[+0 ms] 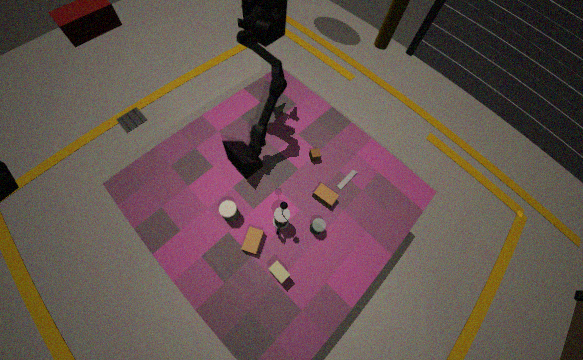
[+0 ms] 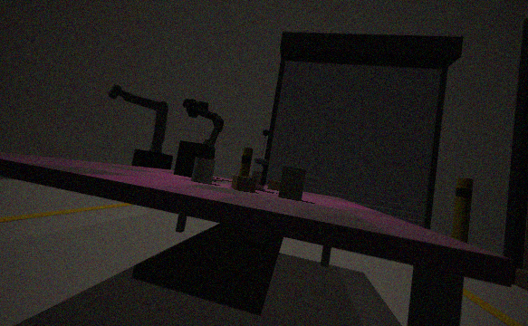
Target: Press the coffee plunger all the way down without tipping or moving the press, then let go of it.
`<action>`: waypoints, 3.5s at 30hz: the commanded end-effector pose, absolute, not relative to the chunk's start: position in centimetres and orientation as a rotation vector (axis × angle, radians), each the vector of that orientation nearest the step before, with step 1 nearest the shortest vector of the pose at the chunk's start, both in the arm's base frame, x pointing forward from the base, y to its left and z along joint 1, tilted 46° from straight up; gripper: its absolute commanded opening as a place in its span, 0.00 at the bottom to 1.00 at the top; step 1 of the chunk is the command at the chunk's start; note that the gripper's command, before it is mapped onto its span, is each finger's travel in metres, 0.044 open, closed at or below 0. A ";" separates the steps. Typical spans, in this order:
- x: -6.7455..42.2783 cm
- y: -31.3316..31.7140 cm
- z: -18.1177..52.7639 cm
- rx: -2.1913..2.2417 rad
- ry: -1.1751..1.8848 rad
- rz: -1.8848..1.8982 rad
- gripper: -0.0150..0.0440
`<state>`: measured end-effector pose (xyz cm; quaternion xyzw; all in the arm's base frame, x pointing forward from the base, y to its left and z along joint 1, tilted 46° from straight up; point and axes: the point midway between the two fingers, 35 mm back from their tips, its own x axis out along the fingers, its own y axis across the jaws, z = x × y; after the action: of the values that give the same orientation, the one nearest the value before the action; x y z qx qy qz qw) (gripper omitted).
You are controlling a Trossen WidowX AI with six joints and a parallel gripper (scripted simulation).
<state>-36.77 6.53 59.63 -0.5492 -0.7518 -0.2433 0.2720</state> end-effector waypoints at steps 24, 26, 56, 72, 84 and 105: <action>-41.1 -13.4 56.4 -0.838 -2.106 -1.305 1.00; -40.9 -15.3 55.9 -0.756 -2.095 -1.351 1.00; -19.6 -48.9 35.2 0.503 -0.790 -1.755 1.00; 4.1 -48.4 21.0 0.798 0.041 -1.175 1.00; 19.1 -36.3 14.4 0.870 0.435 -0.512 1.00; 25.0 -25.2 9.0 0.890 0.524 -0.197 1.00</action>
<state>24.79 -25.64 9.07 -0.4291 -0.2529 0.0924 -0.8622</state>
